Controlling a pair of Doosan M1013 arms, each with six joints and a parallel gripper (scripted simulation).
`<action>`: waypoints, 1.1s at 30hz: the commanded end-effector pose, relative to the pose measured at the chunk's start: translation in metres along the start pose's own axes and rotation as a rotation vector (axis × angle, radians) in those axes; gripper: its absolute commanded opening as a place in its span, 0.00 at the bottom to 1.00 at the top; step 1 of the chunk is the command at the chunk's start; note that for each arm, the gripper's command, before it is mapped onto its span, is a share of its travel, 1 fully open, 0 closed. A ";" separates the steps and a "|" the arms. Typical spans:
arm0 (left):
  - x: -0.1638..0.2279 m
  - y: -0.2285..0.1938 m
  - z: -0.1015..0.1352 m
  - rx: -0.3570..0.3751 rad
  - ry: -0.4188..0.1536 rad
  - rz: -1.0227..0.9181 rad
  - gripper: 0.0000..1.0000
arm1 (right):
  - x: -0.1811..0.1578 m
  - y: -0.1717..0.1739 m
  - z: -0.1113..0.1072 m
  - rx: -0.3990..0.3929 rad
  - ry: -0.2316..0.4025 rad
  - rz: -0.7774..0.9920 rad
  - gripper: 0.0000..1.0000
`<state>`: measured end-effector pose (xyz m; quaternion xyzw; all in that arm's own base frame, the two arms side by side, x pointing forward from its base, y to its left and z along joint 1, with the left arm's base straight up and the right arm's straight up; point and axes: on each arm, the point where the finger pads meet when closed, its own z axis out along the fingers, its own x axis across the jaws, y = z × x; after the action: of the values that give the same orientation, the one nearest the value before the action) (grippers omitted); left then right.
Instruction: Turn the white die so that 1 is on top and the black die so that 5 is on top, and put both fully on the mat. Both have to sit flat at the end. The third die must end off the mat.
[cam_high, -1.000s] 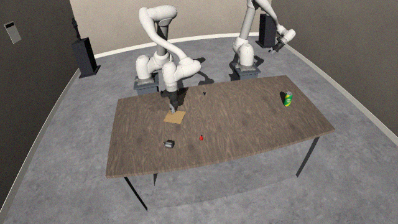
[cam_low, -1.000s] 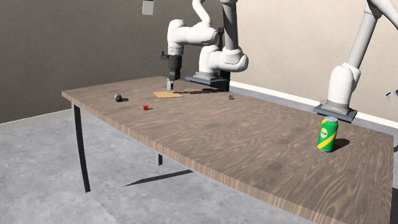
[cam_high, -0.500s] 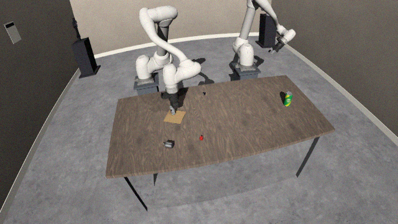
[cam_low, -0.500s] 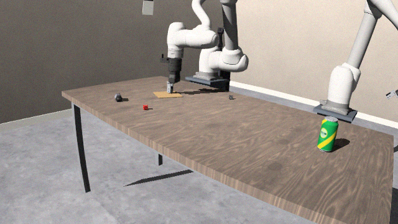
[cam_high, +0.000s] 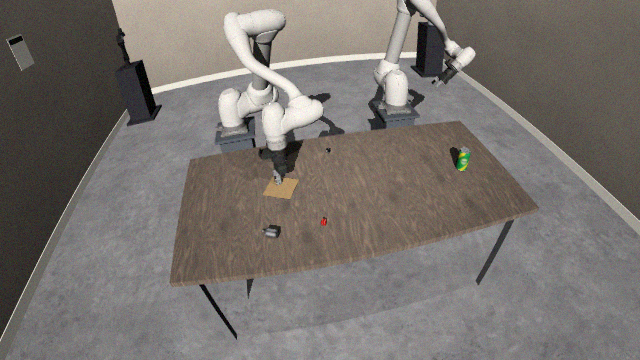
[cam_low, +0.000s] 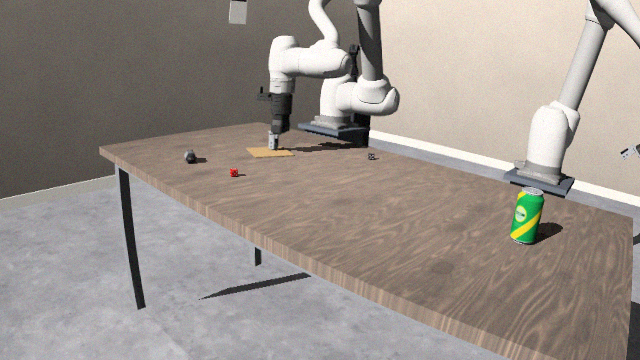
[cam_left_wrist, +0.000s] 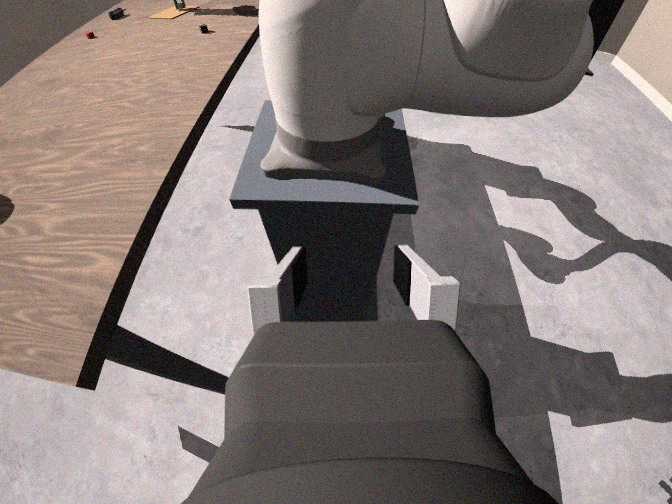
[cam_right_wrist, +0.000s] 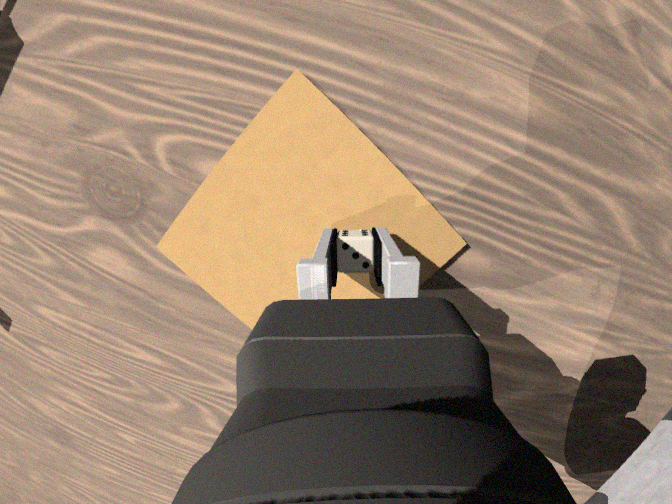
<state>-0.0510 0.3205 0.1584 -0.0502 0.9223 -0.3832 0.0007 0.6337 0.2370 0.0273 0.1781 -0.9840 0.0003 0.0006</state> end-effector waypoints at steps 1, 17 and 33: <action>0.000 0.000 0.000 -0.001 0.000 0.000 1.00 | 0.000 0.000 -0.001 0.000 -0.001 0.000 0.40; 0.000 0.000 0.000 -0.001 0.000 0.000 1.00 | 0.000 0.000 0.002 0.000 -0.001 0.000 0.40; 0.000 0.000 0.000 -0.001 0.000 0.000 1.00 | 0.000 0.000 0.003 0.000 -0.001 0.000 0.40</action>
<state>-0.0510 0.3205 0.1584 -0.0502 0.9223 -0.3832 0.0007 0.6337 0.2370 0.0236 0.1781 -0.9840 0.0003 0.0006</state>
